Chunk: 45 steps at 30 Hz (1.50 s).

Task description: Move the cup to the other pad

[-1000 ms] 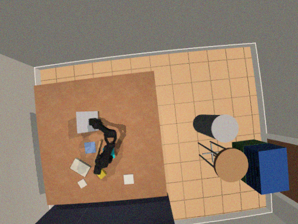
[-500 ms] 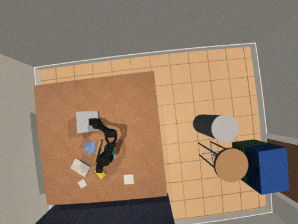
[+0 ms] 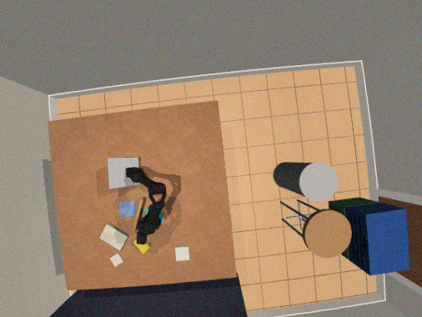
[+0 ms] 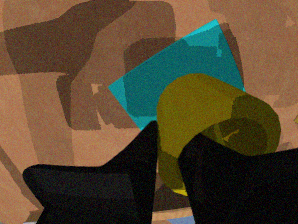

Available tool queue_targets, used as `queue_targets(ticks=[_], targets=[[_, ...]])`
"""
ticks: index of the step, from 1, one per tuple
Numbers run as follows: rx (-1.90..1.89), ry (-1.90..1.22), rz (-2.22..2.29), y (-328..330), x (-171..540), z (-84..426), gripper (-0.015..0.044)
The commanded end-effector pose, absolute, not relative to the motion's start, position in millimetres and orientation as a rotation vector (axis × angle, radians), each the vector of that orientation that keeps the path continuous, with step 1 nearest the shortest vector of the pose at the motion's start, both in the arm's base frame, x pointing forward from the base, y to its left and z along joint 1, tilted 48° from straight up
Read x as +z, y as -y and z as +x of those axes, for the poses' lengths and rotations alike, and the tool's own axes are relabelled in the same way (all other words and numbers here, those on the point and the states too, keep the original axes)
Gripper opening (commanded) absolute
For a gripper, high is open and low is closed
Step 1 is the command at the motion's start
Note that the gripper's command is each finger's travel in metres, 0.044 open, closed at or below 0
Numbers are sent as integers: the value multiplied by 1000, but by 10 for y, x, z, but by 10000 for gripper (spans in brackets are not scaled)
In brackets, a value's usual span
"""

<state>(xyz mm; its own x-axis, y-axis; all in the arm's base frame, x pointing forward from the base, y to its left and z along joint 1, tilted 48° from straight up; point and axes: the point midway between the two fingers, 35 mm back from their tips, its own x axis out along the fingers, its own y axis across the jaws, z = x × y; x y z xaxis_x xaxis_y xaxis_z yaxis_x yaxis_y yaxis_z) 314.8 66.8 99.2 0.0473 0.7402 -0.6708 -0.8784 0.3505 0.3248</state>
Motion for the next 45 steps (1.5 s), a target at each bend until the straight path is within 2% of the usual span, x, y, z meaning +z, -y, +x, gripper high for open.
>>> queue_targets(ticks=[1,2,8,45], targets=[[1245,-882,-192,-663,993,3149,0],[1245,-882,-192,-663,993,3149,0],[1245,-882,-192,-663,993,3149,146],[1244,-884,-189,-370,1257,3140,146]])
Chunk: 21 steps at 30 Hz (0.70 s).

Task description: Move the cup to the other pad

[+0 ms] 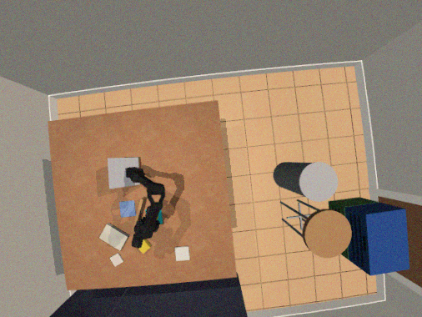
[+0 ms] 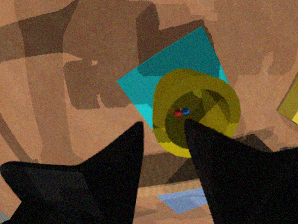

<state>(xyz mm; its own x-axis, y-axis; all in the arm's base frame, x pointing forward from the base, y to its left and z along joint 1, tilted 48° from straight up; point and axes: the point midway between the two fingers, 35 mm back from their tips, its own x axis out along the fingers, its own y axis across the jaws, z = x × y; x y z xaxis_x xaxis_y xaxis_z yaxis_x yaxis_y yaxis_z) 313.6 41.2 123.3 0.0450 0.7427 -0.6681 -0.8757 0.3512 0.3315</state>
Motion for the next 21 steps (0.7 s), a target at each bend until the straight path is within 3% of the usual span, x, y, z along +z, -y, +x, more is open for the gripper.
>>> queue_targets(ticks=[1,10,21], targets=[[1244,-884,-189,-361,1266,3138,146],[1244,-883,-187,-295,1352,3123,146],[1243,-885,-179,-296,1352,3126,435]])
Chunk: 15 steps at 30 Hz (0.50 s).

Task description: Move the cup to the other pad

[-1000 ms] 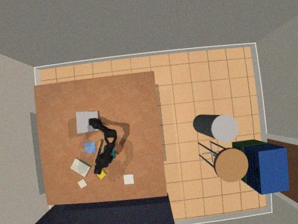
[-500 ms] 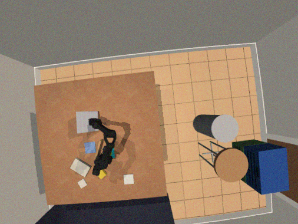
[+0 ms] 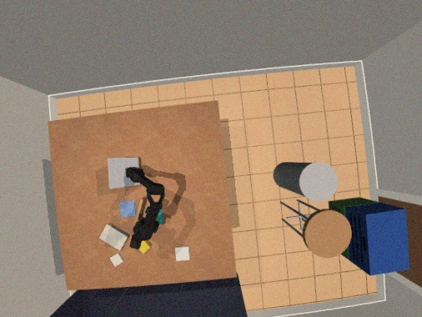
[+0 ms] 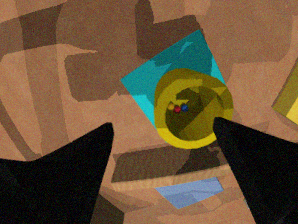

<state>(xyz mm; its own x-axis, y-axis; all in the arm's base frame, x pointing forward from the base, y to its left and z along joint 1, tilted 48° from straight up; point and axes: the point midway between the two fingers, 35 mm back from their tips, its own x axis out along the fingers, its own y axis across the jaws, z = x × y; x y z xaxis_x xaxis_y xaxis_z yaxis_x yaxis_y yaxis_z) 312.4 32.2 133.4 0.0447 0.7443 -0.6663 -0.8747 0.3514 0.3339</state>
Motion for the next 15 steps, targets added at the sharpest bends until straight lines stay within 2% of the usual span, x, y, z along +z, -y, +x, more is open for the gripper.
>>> queue_targets(ticks=[1,15], targets=[[1241,-886,-178,-277,1368,3127,440],[1195,-897,-154,99,1727,3106,440]])
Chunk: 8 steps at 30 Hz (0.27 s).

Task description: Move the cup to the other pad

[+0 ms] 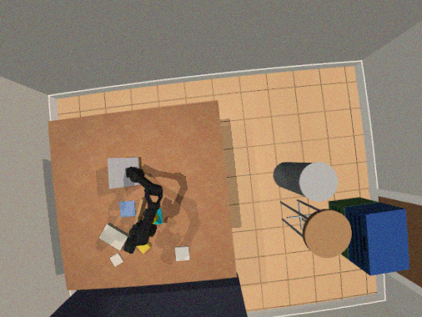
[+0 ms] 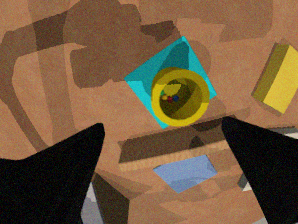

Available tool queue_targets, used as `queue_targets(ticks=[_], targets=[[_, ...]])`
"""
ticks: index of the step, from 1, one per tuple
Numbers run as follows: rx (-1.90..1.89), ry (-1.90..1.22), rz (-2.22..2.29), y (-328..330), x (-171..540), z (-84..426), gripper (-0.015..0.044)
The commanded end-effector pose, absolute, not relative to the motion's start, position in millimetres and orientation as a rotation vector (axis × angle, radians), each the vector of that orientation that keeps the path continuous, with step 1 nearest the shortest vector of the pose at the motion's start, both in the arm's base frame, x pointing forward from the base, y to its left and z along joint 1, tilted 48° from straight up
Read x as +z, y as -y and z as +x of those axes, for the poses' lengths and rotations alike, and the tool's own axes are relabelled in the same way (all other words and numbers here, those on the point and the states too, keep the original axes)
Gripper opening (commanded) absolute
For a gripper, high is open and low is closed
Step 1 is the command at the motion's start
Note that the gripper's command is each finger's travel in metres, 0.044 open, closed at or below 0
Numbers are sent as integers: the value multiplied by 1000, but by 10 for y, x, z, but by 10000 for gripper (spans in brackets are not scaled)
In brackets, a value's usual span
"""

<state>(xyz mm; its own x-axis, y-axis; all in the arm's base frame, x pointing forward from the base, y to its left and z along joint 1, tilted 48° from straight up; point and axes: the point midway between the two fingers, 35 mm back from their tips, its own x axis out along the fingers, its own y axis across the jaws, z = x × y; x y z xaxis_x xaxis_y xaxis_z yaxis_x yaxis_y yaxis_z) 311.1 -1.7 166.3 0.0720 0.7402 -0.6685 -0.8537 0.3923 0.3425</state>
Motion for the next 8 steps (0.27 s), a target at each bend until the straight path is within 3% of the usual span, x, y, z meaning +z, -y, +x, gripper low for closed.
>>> queue_targets(ticks=[1,8], targets=[[1193,-897,-153,119,1750,3103,440],[1191,-895,-149,99,1746,3108,440]])
